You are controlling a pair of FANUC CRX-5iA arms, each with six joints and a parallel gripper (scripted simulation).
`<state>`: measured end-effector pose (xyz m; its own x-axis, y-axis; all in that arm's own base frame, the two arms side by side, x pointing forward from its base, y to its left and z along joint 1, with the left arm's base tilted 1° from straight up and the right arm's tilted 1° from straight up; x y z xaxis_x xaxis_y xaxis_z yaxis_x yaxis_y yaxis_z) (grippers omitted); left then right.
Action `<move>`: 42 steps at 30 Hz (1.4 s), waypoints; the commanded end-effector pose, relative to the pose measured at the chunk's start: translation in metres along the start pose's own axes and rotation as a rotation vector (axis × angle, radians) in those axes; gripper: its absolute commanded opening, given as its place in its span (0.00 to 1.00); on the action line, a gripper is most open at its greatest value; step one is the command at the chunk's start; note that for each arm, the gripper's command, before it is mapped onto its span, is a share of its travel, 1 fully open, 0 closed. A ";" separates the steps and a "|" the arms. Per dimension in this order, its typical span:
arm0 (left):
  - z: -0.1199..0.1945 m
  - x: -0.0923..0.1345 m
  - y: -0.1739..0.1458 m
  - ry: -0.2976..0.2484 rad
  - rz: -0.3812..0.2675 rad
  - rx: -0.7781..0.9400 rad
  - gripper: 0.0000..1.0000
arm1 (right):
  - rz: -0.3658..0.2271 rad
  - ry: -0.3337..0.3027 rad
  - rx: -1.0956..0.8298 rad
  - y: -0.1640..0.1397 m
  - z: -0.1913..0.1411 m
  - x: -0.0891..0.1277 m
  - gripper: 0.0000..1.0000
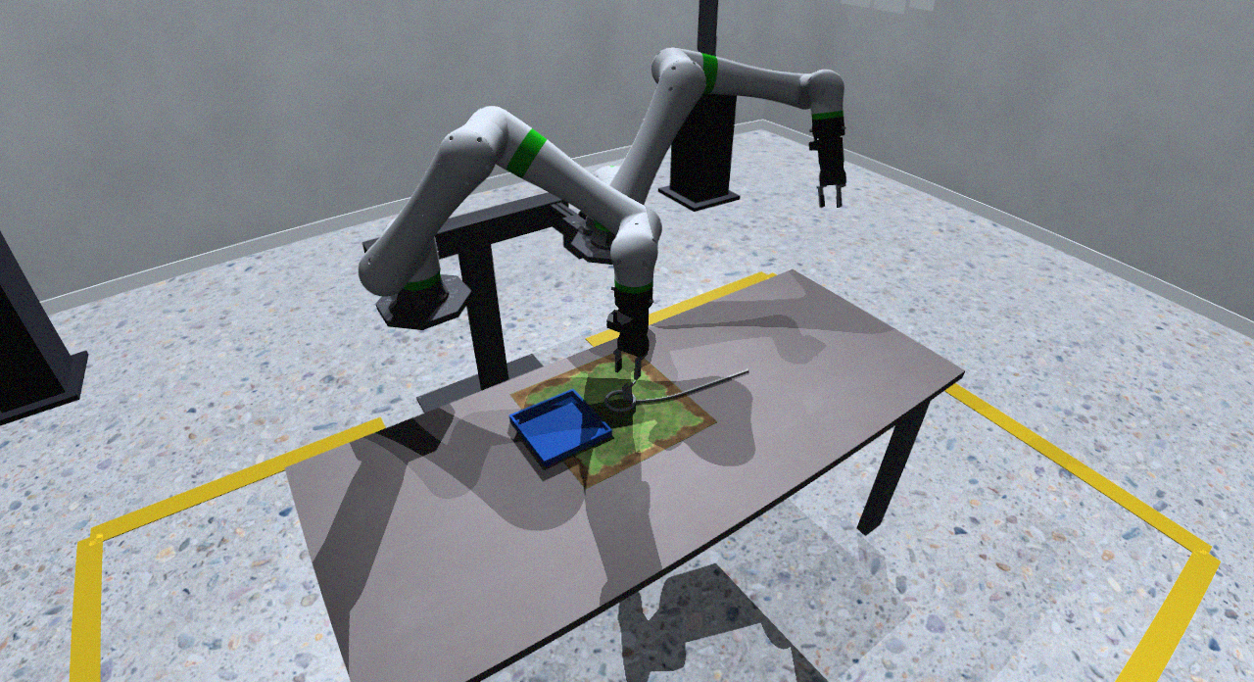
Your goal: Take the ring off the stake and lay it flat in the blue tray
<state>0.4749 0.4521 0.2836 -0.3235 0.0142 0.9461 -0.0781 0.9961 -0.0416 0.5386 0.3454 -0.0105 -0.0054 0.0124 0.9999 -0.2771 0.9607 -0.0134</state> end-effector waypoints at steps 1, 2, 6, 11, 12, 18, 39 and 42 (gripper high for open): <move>0.052 0.031 0.031 0.031 -0.029 -0.043 1.00 | -0.001 -0.003 0.000 0.000 -0.001 0.001 1.00; 0.062 0.036 0.036 0.039 -0.034 -0.051 1.00 | -0.001 -0.003 0.000 0.000 -0.001 0.001 1.00; 0.104 0.058 0.053 0.072 -0.050 -0.078 1.00 | -0.001 -0.003 0.000 0.000 -0.001 0.001 1.00; 0.153 0.083 0.068 0.113 -0.063 -0.106 1.00 | -0.001 -0.003 0.000 0.000 -0.001 0.001 1.00; 0.163 0.088 0.071 0.122 -0.065 -0.111 1.00 | -0.001 -0.003 0.000 0.000 -0.001 0.001 1.00; 0.228 0.121 0.081 0.177 -0.070 -0.142 1.00 | -0.001 -0.003 0.000 0.000 -0.001 0.001 1.00; 0.410 0.214 0.061 0.321 -0.027 -0.200 1.00 | -0.001 -0.003 0.000 0.000 -0.001 0.001 1.00; 0.413 0.215 0.060 0.324 -0.025 -0.200 1.00 | -0.001 -0.003 0.000 0.000 -0.001 0.001 1.00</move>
Point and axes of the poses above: on each arm, the point where the finger pads meet when closed, its own x axis back along the fingers, its own z axis across the jaws, y = z × x, the point moved 6 cm from there along x, back along the fingers, and after that the axes turned 7 degrees about -x, right-handed, at the moved point
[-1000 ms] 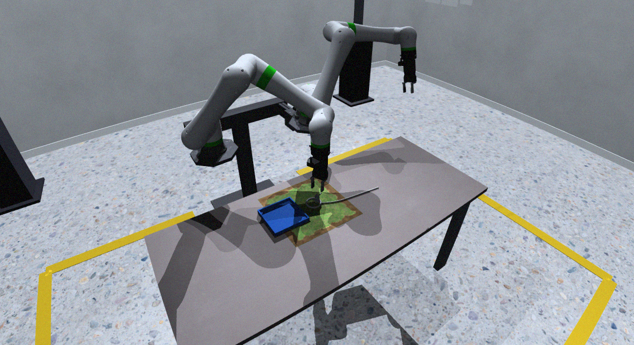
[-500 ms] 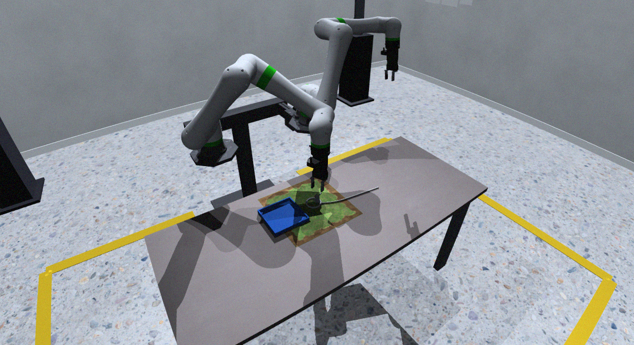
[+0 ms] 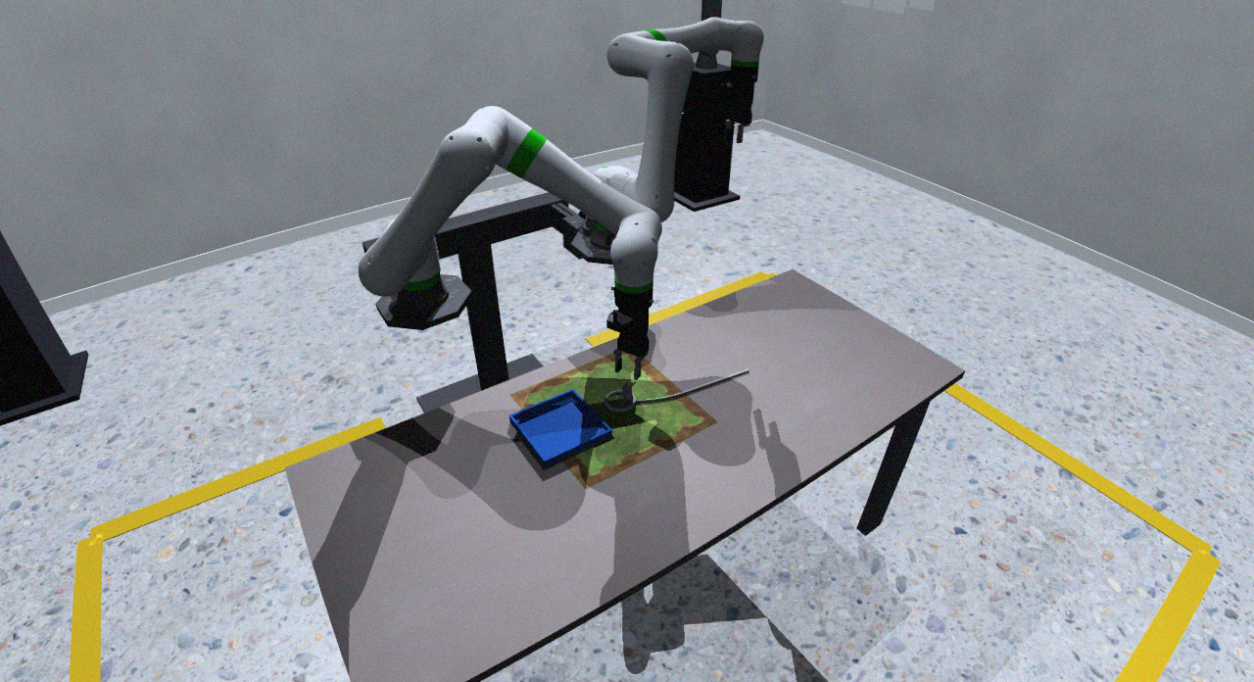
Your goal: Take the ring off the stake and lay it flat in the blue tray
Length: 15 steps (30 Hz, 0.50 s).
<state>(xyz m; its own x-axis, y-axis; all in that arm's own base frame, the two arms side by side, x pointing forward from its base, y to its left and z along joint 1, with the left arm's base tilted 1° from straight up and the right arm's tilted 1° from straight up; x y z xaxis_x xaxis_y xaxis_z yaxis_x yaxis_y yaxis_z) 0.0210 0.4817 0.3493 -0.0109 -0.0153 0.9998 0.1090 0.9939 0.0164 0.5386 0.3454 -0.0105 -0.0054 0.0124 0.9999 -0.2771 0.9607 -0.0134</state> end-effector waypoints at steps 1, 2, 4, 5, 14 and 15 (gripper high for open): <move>0.013 0.004 -0.006 0.007 0.002 -0.006 1.00 | -0.001 -0.003 0.000 0.000 -0.001 0.001 1.00; 0.015 0.004 -0.007 0.008 0.003 -0.007 1.00 | -0.001 -0.003 0.000 0.000 -0.001 0.001 1.00; 0.018 0.005 -0.009 0.011 0.005 -0.008 1.00 | -0.001 -0.003 0.000 0.000 -0.001 0.001 1.00; 0.020 0.005 -0.010 0.012 0.006 -0.008 1.00 | -0.001 -0.003 0.000 0.000 -0.001 0.001 1.00; 0.021 0.005 -0.011 0.013 0.007 -0.009 1.00 | -0.001 -0.003 0.000 0.000 -0.001 0.001 0.00; 0.021 0.005 -0.011 0.013 0.007 -0.009 1.00 | -0.001 -0.003 0.000 0.000 -0.001 0.001 0.00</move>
Point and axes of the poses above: on each arm, the point where the finger pads meet when closed, its own x axis back along the fingers, its own z axis across the jaws, y = z × x, the point moved 6 cm from there along x, back along the fingers, and after that the axes turned 7 degrees about -x, right-handed, at the moved point
